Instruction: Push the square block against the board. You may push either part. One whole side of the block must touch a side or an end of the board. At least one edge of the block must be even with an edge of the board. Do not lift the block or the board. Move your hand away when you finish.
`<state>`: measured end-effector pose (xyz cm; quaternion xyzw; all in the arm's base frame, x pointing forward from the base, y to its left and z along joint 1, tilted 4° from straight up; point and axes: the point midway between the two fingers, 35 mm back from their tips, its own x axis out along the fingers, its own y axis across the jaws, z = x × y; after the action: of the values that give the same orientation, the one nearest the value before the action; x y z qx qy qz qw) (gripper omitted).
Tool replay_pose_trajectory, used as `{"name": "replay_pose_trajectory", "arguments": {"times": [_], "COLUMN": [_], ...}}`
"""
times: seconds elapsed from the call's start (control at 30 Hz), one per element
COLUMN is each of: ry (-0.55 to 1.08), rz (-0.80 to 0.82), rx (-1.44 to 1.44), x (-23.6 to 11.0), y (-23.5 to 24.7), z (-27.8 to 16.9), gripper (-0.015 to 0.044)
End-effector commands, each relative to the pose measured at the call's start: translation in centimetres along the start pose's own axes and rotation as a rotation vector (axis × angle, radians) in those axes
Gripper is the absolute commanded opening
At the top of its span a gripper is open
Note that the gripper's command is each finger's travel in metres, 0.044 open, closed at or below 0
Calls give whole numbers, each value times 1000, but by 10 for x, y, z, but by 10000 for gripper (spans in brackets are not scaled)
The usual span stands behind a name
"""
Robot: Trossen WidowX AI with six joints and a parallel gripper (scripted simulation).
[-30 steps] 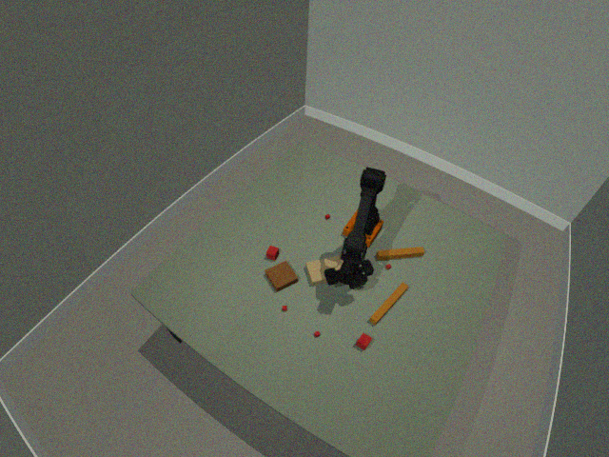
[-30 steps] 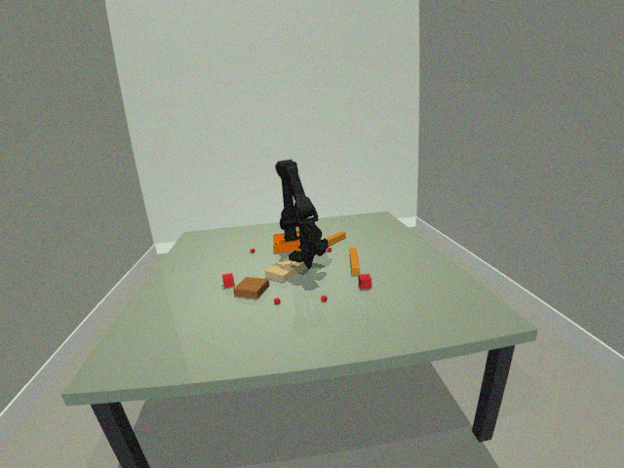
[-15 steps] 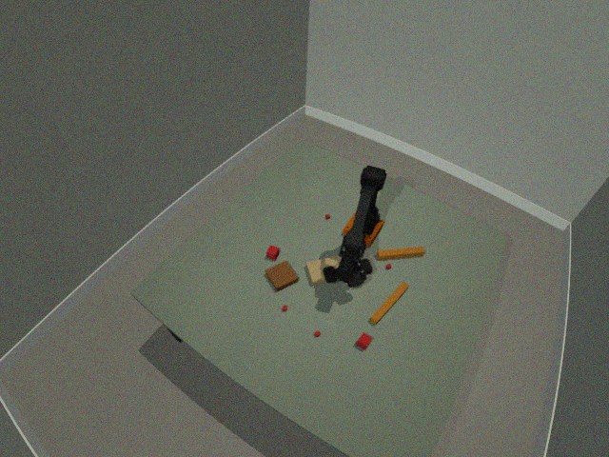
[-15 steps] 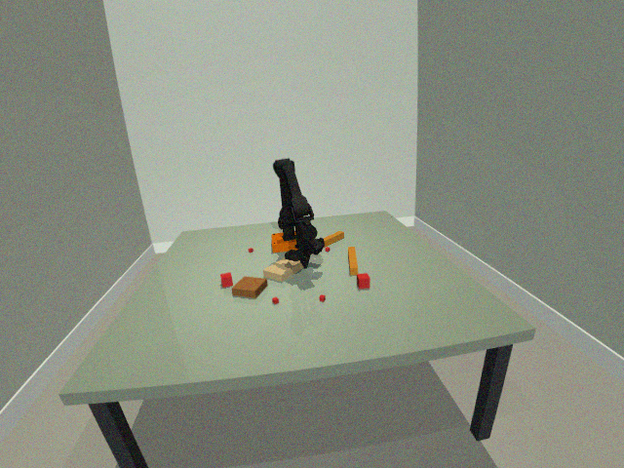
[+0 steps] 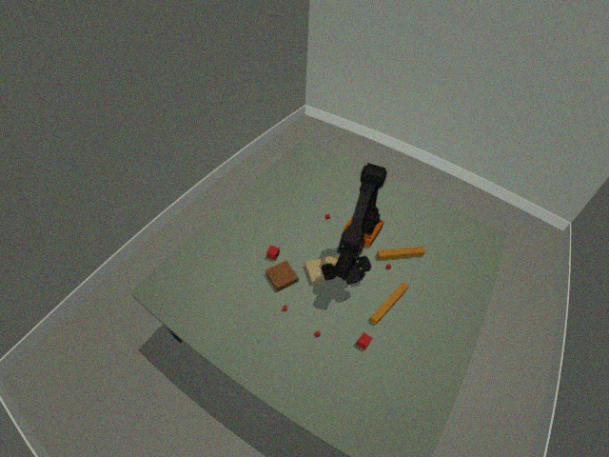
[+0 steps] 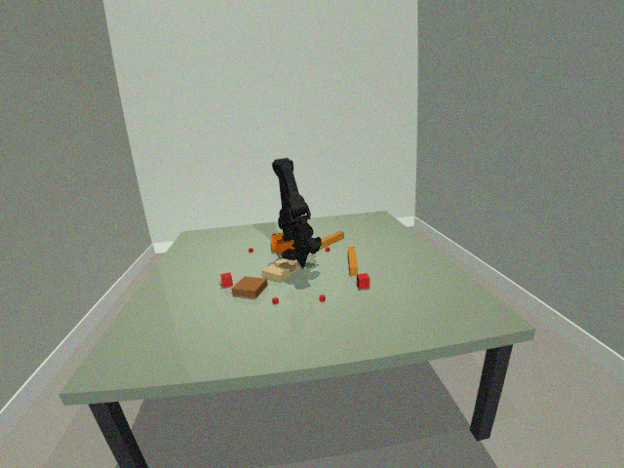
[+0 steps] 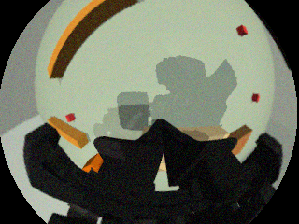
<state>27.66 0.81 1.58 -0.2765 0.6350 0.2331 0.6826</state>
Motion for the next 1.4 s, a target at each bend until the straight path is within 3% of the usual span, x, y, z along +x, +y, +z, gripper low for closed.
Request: {"name": "replay_pose_trajectory", "arguments": {"times": [0.0, 1.37], "ry": [8, 11], "rz": [4, 4], "rx": [-2, -3], "x": [2, 1], "y": [1, -7], "z": [-7, -45], "gripper": [0, 0]}}
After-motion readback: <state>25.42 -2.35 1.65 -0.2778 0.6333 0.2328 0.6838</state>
